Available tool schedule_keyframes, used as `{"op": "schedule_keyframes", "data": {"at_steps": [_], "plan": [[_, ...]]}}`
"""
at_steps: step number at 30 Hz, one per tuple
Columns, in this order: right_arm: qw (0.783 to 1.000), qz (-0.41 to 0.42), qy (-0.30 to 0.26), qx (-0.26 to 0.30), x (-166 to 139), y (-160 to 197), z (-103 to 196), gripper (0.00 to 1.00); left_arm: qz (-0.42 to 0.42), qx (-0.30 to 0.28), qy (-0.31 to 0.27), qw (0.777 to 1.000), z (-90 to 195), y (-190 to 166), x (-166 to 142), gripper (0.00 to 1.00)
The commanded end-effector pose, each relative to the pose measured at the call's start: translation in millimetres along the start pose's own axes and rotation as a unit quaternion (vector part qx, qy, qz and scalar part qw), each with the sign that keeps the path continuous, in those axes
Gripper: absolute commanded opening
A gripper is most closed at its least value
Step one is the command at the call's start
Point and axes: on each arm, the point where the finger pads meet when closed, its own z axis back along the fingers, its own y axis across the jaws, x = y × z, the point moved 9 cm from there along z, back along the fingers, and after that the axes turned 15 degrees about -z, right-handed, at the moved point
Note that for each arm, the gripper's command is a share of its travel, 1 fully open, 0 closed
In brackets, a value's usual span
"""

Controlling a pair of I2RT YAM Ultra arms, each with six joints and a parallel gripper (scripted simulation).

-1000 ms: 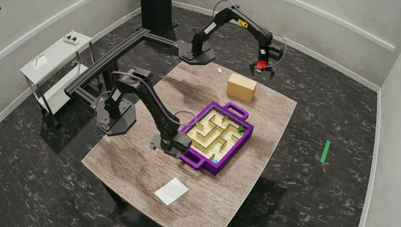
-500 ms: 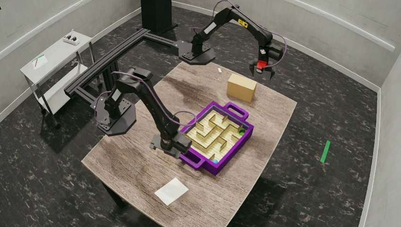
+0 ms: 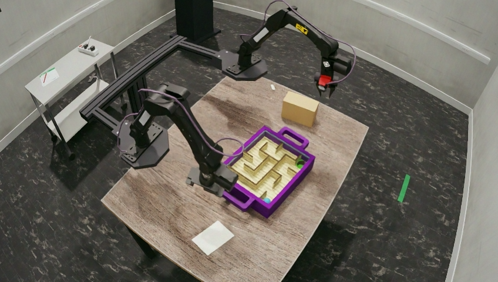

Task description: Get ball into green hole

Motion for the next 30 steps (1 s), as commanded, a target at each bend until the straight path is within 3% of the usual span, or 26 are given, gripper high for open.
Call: {"op": "schedule_keyframes", "data": {"at_steps": [1,2,3,19,20,23,28,29,30], "plan": [[1.0,0.002,-0.005,-0.009,1,-2,7,1.0,0.0,0.013,-0.005,1.0,10,2,1,0.39],[1.0,0.002,-0.005,-0.009,1,-2,7,1.0,0.0,0.013,-0.005,1.0,10,2,1,0.39],[1.0,0.002,-0.005,-0.009,1,-2,7,0.39,0.0,0.013,-0.005,1.0,10,2,1,0.39],[1.0,0.001,-0.002,-0.006,1,-1,4,0.39,0.0,0.009,-0.004,1.0,7,1,1,0.39],[1.0,-0.014,0.009,0.019,4,10,-17,0.39,0.007,-0.02,0.002,1.0,-25,-4,7,0.39],[0.996,-0.088,0.009,-0.028,7,-2,-7,0.39,0.053,0.011,0.002,0.999,-32,2,9,0.39],[0.97,-0.233,0.006,-0.071,18,-14,-21,0.39,0.166,0.068,-0.011,0.984,-58,4,19,0.39],[0.964,-0.25,0.006,-0.087,16,-11,-11,0.39,0.159,0.095,-0.018,0.983,-33,10,16,0.39],[0.964,-0.251,0.004,-0.089,19,-12,-13,0.39,0.158,0.073,-0.012,0.985,-48,2,18,0.39]]}}
